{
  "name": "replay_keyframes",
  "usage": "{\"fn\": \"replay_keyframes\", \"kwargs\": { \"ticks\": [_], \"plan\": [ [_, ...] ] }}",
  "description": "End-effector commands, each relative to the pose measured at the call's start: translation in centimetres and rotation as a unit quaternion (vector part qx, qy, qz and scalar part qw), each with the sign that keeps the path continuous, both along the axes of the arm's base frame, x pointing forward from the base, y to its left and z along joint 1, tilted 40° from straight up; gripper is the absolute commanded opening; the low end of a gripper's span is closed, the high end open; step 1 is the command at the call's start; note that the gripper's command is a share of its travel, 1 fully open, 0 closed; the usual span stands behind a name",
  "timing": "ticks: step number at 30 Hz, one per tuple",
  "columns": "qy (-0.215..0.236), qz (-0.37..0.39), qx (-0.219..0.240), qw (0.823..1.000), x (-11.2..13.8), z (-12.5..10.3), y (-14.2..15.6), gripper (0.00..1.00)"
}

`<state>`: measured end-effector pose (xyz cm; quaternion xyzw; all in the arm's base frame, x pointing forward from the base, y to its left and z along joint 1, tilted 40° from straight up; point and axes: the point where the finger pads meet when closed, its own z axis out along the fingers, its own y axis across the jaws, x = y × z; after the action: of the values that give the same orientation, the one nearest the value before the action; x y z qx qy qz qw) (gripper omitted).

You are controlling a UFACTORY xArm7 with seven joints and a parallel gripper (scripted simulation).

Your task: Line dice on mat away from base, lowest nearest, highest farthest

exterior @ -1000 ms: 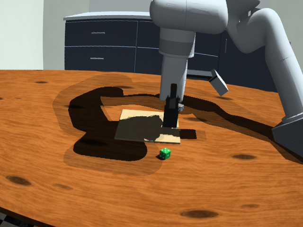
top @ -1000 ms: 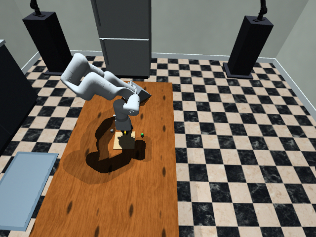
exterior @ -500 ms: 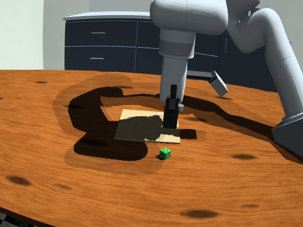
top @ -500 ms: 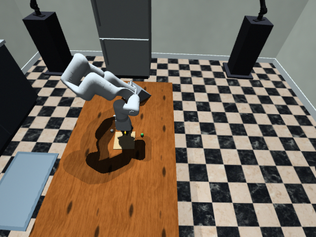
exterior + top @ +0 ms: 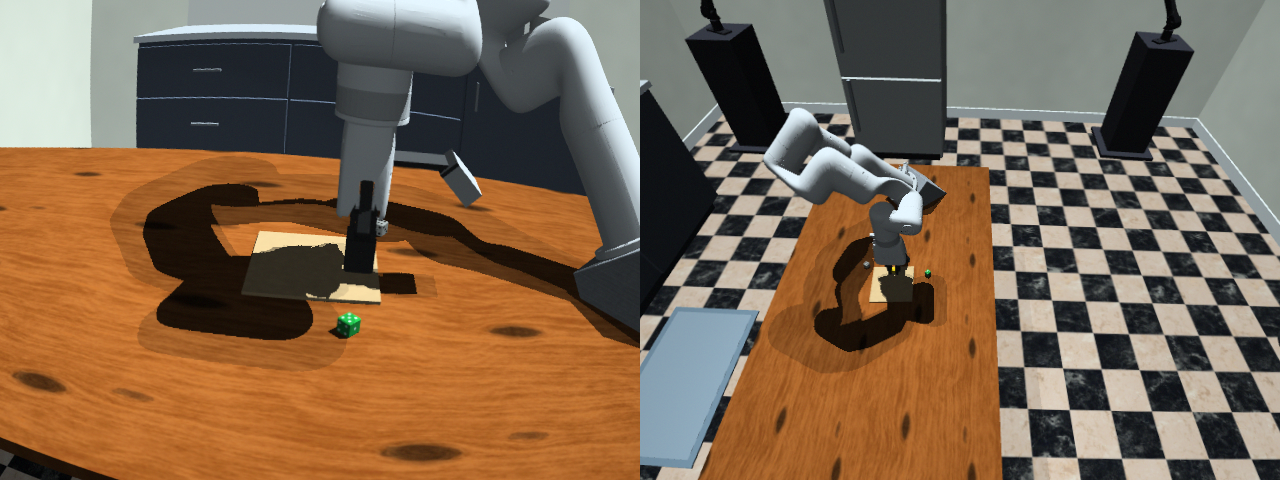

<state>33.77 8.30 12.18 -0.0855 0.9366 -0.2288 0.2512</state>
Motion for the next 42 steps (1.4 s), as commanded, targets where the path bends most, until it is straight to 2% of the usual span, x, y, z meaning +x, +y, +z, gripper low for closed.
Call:
{"fn": "replay_keyframes", "kwargs": {
  "ticks": [1,27,28,32,33,35,36,41,42],
  "plan": [
    [-0.001,0.001,0.001,1.000,0.02,0.05,0.12,0.11],
    [-0.001,0.001,0.001,1.000,0.02,0.05,0.12,0.11],
    [-0.001,0.001,0.001,1.000,0.02,0.05,0.12,0.15],
    [-0.001,0.001,0.001,1.000,0.02,0.05,0.12,0.15],
    [-0.001,0.001,0.001,1.000,0.02,0.05,0.12,0.19],
    [-0.001,0.001,0.001,1.000,0.02,0.05,0.12,0.19],
    [-0.001,0.001,0.001,1.000,0.02,0.05,0.12,0.23],
    [-0.001,0.001,0.001,1.000,0.02,0.05,0.12,0.27],
    [-0.001,0.001,0.001,1.000,0.02,0.05,0.12,0.31]
  ]
}}
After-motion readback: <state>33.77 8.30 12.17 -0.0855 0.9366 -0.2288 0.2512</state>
